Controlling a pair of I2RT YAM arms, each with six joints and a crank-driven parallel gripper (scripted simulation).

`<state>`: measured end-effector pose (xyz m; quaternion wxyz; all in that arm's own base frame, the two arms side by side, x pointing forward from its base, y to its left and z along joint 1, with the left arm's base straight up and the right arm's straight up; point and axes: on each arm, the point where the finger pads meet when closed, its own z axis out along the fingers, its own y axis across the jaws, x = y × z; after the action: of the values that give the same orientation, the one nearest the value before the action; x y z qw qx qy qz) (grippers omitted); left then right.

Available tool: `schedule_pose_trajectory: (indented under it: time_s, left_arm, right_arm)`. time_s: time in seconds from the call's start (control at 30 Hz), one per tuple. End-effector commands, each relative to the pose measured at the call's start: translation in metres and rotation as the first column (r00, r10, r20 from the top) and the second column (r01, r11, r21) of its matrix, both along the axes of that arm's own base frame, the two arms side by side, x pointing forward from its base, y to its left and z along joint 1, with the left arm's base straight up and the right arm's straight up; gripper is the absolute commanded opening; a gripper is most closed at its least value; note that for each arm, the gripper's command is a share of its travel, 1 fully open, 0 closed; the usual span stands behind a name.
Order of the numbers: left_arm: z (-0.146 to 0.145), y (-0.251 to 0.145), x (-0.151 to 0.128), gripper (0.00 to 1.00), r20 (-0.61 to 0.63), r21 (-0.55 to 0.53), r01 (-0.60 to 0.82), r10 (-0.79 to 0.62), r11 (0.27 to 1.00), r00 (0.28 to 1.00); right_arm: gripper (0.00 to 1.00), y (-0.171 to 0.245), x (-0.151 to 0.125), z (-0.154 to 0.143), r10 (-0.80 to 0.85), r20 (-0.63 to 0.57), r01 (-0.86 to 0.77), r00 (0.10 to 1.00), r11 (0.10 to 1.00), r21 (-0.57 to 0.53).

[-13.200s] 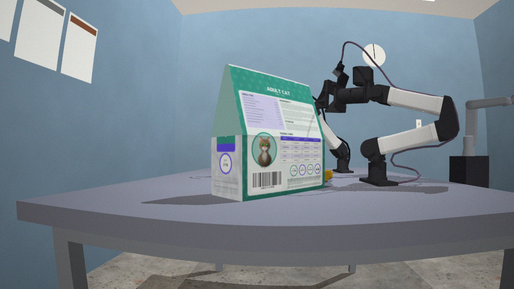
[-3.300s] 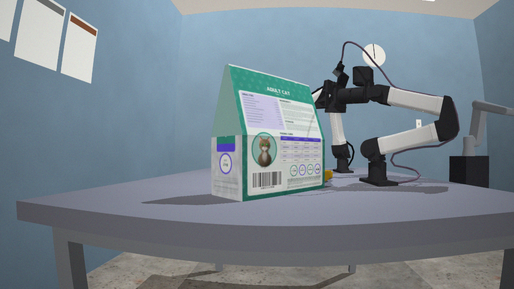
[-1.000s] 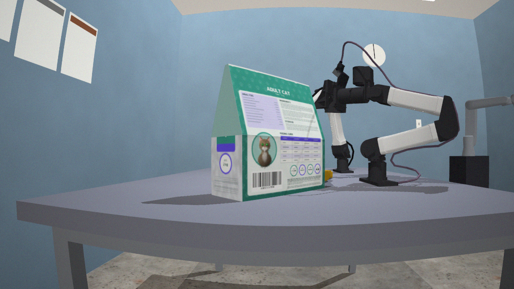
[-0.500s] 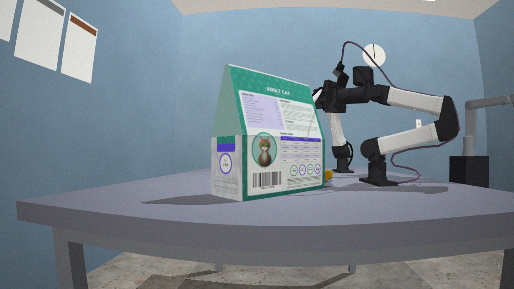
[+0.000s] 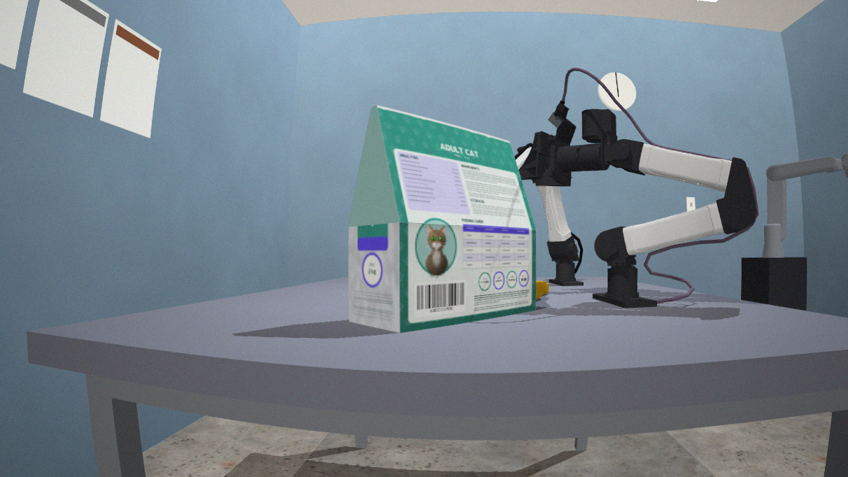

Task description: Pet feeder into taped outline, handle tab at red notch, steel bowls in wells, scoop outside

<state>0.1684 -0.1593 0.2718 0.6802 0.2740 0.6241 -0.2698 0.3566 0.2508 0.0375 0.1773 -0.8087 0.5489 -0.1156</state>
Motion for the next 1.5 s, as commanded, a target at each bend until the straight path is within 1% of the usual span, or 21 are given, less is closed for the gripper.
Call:
schedule_pose_trajectory:
  time_s: [0.0,0.1,0.13,0.17,0.37,0.63,0.77,0.8,0.83,0.87,1.27,1.37,1.47]
  left_arm:
    - [0.001,0.001,0.000,0.95,0.003,-0.001,-0.003,0.003,1.000,1.000]
    - [0.001,0.001,0.000,0.95,0.003,-0.001,-0.003,0.003,1.000,1.000]
    - [0.001,0.001,0.000,0.95,0.003,-0.001,-0.003,0.003,1.000,1.000]
    - [0.001,0.001,0.000,0.95,0.003,-0.001,-0.003,0.003,1.000,1.000]
    - [0.001,0.001,0.000,0.95,0.003,-0.001,-0.003,0.003,1.000,1.000]
    - [0.001,0.001,0.000,0.95,0.003,-0.001,-0.003,0.003,1.000,1.000]
    - [0.001,0.001,0.000,0.95,0.003,-0.001,-0.003,0.003,1.000,1.000]
    - [0.001,0.001,0.000,0.95,0.003,-0.001,-0.003,0.003,1.000,1.000]
    - [0.001,0.001,0.000,0.95,0.003,-0.001,-0.003,0.003,1.000,1.000]
    - [0.001,0.001,0.000,0.95,0.003,-0.001,-0.003,0.003,1.000,1.000]
    - [0.001,0.001,0.000,0.95,0.003,-0.001,-0.003,0.003,1.000,1.000]
    - [0.001,0.001,0.000,0.95,0.003,-0.001,-0.003,0.003,1.000,1.000]
    - [0.001,0.001,0.000,0.95,0.003,-0.001,-0.003,0.003,1.000,1.000]
  right_arm:
    - [0.17,-0.001,0.003,0.004,-0.085,0.004,0.085,0.996,0.996,0.008]
    - [0.17,-0.001,-0.002,0.003,-0.218,-0.008,0.218,0.976,0.976,-0.006]
    - [0.17,0.006,0.001,0.003,-0.203,-0.005,0.203,0.979,0.979,0.005]
    - [0.17,0.005,0.000,0.002,-0.221,-0.007,0.221,0.975,0.975,-0.004]
    - [0.17,0.030,0.008,0.005,-0.260,0.006,0.260,0.966,0.966,0.016]
    - [0.17,0.038,0.009,0.004,-0.344,0.003,0.344,0.939,0.939,0.014]
    - [0.17,0.040,0.011,0.007,-0.349,0.006,0.349,0.937,0.937,0.023]
    - [0.17,0.040,0.010,0.004,-0.347,-0.002,0.347,0.938,0.938,0.019]
    - [0.17,0.042,0.012,0.014,-0.348,0.006,0.347,0.938,0.937,0.042]
    - [0.17,0.043,0.013,0.015,-0.348,0.010,0.347,0.937,0.936,0.053]
    - [0.17,0.043,0.014,0.015,-0.349,0.015,0.348,0.937,0.936,0.053]
    - [0.17,0.035,0.006,0.005,-0.391,0.000,0.391,0.920,0.920,0.005]
    - [0.17,0.031,-0.001,0.002,-0.487,-0.010,0.487,0.873,0.873,-0.030]
